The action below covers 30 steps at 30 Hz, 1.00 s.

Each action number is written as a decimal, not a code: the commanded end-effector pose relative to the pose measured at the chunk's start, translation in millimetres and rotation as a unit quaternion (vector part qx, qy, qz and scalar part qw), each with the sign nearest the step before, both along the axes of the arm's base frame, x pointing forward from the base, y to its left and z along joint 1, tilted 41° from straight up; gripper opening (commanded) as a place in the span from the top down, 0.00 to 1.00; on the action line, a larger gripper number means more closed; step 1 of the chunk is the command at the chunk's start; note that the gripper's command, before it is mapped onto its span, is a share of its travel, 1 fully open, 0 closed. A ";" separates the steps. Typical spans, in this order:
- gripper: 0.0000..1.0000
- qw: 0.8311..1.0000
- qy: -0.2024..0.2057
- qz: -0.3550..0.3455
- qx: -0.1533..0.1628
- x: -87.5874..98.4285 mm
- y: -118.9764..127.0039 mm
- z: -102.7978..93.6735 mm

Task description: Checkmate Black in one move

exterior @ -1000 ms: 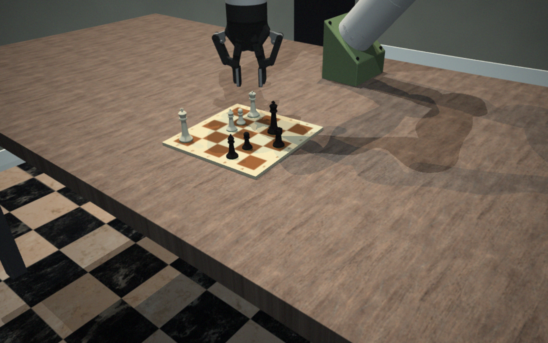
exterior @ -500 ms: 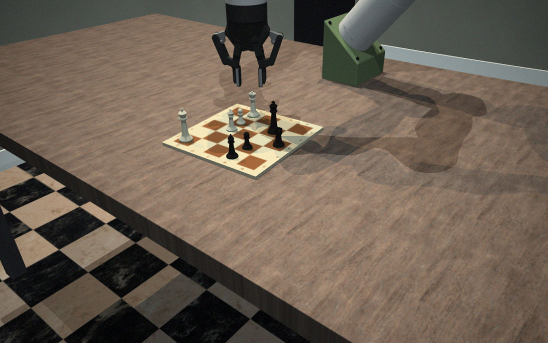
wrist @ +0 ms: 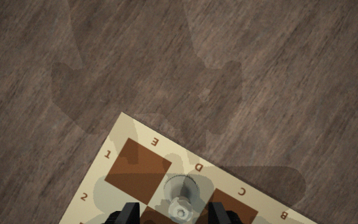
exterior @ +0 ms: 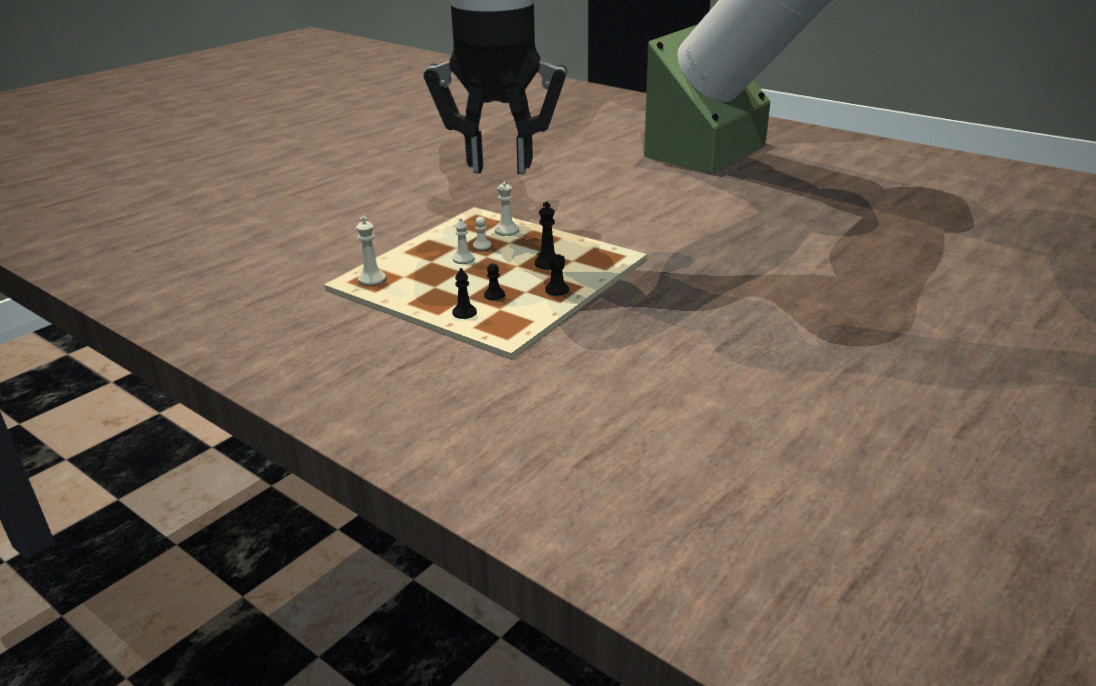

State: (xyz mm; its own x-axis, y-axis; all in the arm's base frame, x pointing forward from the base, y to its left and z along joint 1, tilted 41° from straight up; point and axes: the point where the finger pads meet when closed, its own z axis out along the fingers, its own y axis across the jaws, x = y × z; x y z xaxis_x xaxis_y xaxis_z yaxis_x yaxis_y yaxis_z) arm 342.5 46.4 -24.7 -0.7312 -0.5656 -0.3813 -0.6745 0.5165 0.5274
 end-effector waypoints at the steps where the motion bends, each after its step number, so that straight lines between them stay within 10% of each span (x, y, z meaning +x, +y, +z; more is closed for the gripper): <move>1: 0.59 1.000 -0.003 0.004 0.001 0.2 2.6 0.2; 30: 0.59 1.000 -0.002 0.004 0.001 -2.3 4.4 1.6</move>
